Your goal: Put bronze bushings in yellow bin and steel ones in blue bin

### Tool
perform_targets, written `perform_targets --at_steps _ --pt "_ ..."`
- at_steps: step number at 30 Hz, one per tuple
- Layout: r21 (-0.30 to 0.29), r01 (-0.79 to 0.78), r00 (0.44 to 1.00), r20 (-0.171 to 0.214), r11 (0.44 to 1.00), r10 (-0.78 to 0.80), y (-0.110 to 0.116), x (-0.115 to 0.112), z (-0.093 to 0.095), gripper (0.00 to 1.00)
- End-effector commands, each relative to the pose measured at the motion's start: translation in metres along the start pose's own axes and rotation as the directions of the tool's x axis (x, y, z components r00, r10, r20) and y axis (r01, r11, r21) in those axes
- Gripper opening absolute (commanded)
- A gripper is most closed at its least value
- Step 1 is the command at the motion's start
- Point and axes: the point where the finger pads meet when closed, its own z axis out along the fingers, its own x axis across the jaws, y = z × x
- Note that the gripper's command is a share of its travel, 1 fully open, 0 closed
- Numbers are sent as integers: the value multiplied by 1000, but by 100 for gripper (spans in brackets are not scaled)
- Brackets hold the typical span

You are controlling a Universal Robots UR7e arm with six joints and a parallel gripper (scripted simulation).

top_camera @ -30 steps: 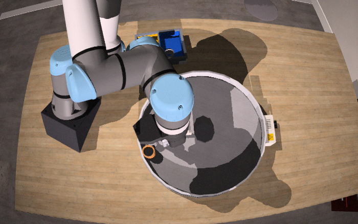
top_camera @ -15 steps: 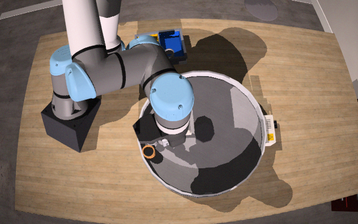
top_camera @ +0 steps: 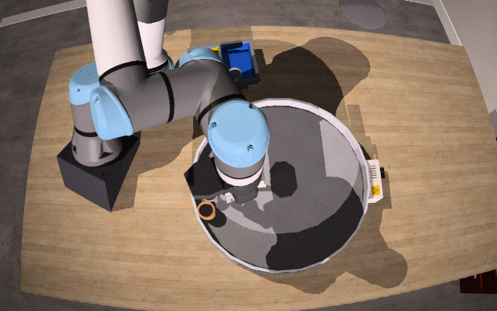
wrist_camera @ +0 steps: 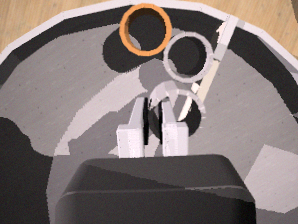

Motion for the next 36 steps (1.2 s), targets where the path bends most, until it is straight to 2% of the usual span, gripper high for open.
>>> perform_targets --at_steps 1,36 --pt "0 2 1000 7 1000 -2 0 -2 -6 0" --pt "0 2 1000 9 1000 -2 1 -2 -15 0"
